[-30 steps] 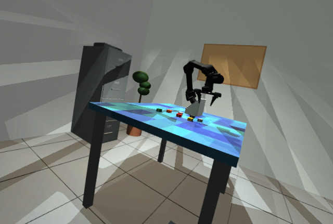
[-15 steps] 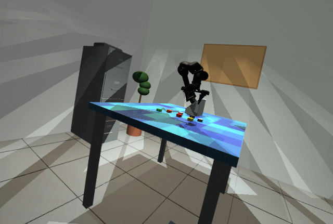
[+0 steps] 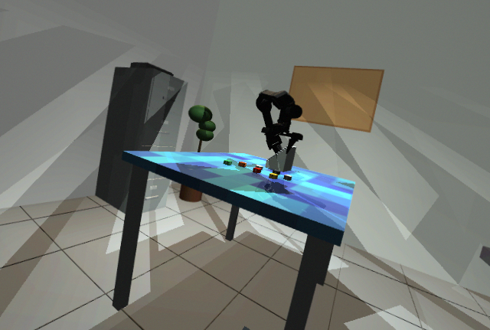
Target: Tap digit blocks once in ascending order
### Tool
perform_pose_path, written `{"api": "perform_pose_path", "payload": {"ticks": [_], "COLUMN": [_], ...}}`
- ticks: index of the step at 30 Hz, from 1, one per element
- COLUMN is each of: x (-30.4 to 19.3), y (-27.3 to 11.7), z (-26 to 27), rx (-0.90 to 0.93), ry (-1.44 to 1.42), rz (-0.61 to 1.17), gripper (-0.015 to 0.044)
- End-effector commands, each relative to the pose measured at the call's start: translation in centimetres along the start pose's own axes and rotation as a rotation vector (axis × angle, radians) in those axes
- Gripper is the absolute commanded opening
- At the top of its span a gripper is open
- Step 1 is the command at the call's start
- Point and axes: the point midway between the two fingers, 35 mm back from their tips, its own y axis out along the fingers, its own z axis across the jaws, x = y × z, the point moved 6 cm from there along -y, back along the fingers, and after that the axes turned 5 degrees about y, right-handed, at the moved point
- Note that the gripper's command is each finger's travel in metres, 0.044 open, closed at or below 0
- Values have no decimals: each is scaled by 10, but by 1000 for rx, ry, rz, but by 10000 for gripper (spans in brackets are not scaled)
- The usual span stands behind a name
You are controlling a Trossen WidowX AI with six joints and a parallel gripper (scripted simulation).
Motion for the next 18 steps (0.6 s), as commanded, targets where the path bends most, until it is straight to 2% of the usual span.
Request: {"api": "perform_pose_path", "payload": {"ticks": [1,6,13,18], "x": [0,0,-13,-13], "y": [0,-1,0,0], "z": [0,-10,-94,-97], "rx": [-3,-3,-8,-8], "ry": [-5,-6,-7,-7], "rz": [-2,-2,-1,-1], "gripper": [400,400,400,400]}}
